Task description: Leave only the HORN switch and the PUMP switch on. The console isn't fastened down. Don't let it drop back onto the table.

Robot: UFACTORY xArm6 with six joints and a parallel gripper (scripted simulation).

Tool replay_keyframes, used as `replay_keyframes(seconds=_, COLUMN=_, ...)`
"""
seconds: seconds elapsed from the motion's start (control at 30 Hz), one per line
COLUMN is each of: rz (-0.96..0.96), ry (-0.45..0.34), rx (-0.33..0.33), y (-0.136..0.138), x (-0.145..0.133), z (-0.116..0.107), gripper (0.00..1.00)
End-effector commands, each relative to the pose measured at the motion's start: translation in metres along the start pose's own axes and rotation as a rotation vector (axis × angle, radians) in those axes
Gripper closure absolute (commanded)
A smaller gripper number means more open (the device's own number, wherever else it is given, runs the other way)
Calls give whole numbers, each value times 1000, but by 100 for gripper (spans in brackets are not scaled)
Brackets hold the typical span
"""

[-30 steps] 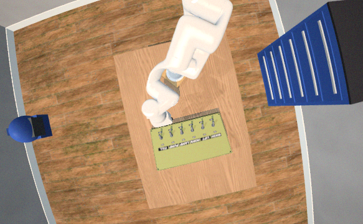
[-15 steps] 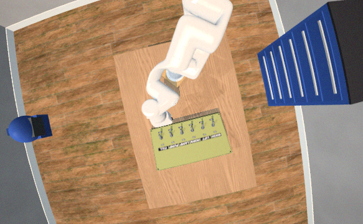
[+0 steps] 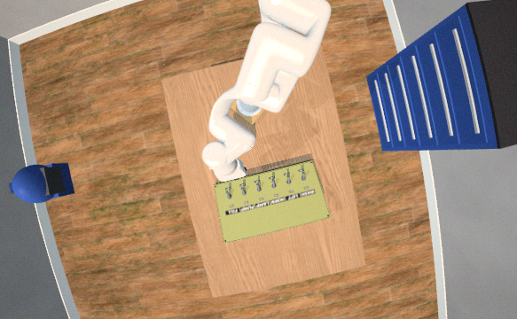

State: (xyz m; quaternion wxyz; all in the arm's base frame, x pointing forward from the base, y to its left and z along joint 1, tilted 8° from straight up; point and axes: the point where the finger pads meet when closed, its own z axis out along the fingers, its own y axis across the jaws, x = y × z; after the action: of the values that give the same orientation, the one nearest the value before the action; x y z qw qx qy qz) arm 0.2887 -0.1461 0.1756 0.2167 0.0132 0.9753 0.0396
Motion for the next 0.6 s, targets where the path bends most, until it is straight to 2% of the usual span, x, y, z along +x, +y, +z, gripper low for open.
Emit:
replay_keyframes(seconds=0.0, rz=-1, ry=-3, rx=2, y=-1, x=-1, z=8, gripper=100)
replay_keyframes(seconds=0.23, rz=-1, ry=-3, rx=2, y=-1, x=-1, z=28, gripper=100)
replay_keyframes(seconds=0.3, rz=-1, ry=-3, rx=2, y=-1, x=-1, z=28, gripper=100)
replay_keyframes(seconds=0.57, rz=-1, ry=-3, rx=2, y=-1, x=-1, z=61, gripper=100)
